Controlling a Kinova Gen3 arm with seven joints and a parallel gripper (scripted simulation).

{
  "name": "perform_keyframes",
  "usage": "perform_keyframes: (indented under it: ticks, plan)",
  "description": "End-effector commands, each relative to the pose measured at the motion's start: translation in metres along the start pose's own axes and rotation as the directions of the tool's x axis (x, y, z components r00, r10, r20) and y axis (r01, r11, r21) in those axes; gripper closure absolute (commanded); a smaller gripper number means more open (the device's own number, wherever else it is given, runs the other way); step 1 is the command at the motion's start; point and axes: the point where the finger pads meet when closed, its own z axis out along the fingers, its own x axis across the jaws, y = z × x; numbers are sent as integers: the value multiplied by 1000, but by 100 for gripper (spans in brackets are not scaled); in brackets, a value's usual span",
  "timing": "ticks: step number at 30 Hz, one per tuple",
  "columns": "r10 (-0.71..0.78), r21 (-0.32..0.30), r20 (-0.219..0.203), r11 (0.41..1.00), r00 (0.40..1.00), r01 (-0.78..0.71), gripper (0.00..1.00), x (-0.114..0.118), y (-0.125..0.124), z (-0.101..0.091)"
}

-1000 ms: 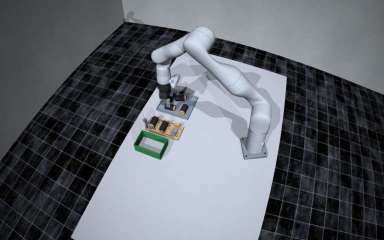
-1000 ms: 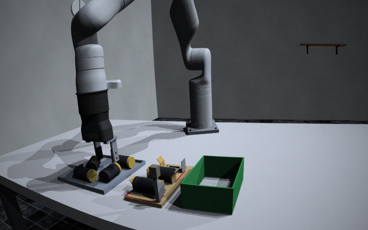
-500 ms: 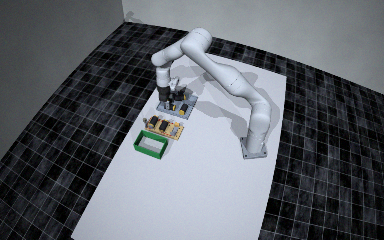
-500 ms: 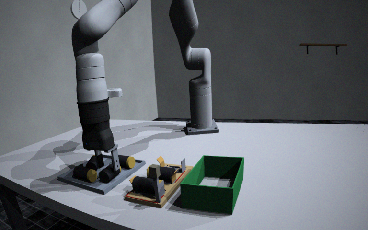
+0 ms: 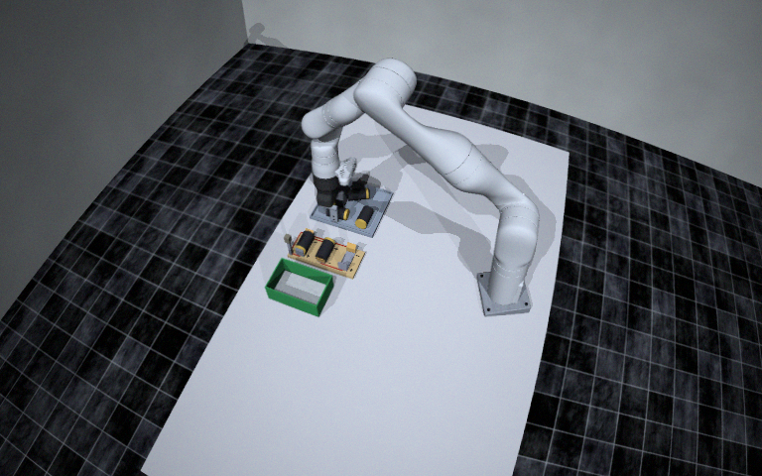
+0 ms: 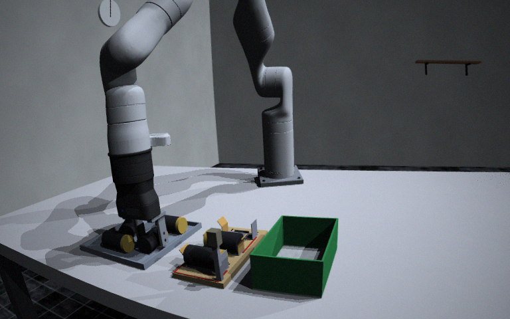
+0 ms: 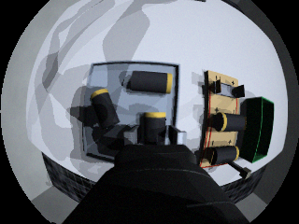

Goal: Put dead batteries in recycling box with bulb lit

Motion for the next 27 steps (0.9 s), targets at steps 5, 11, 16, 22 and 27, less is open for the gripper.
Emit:
perform_keyframes:
  ticks: [5, 11, 16, 22, 27]
  plan:
    - [1, 2, 0, 1000, 1000, -1, 10, -1, -1, 3]
    - [1, 2, 0, 1000, 1000, -1, 43, -1, -1, 3]
    - [1, 2, 0, 1000, 1000, -1, 43, -1, -1, 3]
    - [1, 2, 0, 1000, 1000, -1, 43, -1, -1, 3]
    - [1, 2, 0, 1000, 1000, -1, 43, -1, -1, 3]
